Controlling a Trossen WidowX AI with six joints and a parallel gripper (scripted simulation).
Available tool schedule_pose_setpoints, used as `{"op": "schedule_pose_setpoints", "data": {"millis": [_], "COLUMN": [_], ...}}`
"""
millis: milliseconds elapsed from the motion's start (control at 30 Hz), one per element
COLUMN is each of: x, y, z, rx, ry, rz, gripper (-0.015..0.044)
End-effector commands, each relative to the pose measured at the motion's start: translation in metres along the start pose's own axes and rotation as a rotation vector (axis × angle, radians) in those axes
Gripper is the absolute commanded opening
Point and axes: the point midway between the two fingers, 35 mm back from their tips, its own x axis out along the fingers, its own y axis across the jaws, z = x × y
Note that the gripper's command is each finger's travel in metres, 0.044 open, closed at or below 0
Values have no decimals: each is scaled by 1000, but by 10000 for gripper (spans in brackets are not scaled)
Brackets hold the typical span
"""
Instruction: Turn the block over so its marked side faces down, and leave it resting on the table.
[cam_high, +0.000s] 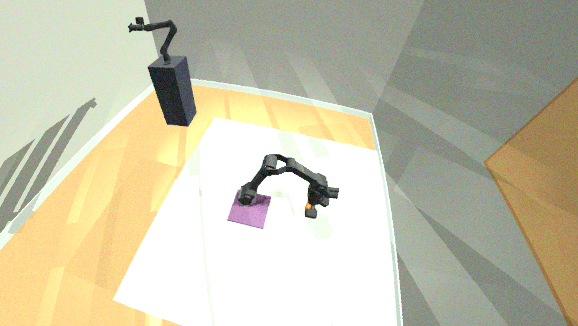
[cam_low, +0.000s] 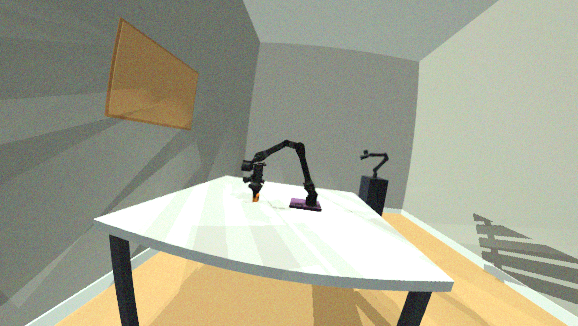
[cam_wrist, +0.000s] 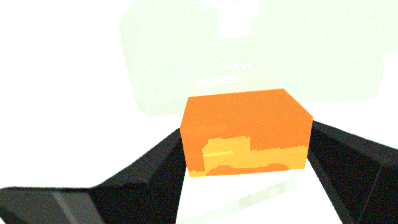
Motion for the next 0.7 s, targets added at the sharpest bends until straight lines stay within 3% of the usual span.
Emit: {"op": "schedule_pose_setpoints", "data": {"millis": [0,233,667], "x": [-17,-26,-18], "y": [0,0,1], "z": [1,1,3], "rx": [-3,-3,-7], "ry": [-3,-13,-210], "rz": [3,3,1], "gripper": [11,0,0]}}
